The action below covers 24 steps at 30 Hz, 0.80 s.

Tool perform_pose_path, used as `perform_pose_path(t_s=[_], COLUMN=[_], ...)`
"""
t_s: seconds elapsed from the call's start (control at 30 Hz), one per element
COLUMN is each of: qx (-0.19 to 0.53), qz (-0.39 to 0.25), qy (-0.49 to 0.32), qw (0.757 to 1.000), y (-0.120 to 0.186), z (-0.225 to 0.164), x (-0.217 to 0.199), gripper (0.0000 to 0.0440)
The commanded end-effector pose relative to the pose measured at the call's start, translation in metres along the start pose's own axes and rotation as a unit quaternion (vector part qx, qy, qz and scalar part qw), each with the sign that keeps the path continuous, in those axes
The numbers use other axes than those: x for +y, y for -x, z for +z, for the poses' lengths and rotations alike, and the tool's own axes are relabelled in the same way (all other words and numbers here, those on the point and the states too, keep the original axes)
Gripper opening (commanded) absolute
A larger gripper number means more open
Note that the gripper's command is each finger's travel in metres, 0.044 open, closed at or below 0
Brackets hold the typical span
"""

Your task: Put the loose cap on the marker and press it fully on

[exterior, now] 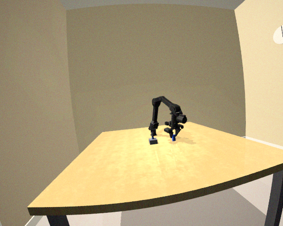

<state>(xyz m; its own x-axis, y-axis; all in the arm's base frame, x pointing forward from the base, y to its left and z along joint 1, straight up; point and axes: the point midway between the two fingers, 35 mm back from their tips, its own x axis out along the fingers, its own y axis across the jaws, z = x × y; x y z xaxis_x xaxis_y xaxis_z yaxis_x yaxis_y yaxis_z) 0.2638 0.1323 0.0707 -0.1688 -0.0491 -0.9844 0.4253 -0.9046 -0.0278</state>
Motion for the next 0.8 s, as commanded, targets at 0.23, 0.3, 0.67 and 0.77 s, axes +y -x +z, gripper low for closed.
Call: perform_pose_path(t_s=[0.23, 0.3, 0.67, 0.77], qx=[0.007, 0.014, 0.048, 0.055], qz=[0.018, 0.019, 0.024, 0.023], qy=[0.008, 0.008, -0.009, -0.018], qw=[1.0, 1.0, 0.998, 0.998], y=[-0.004, 0.001, 0.039, 0.049], z=[0.002, 0.002, 0.002, 0.004], x=[0.002, 0.003, 0.014, 0.019], gripper=[0.011, 0.0079, 0.0038, 0.0037])
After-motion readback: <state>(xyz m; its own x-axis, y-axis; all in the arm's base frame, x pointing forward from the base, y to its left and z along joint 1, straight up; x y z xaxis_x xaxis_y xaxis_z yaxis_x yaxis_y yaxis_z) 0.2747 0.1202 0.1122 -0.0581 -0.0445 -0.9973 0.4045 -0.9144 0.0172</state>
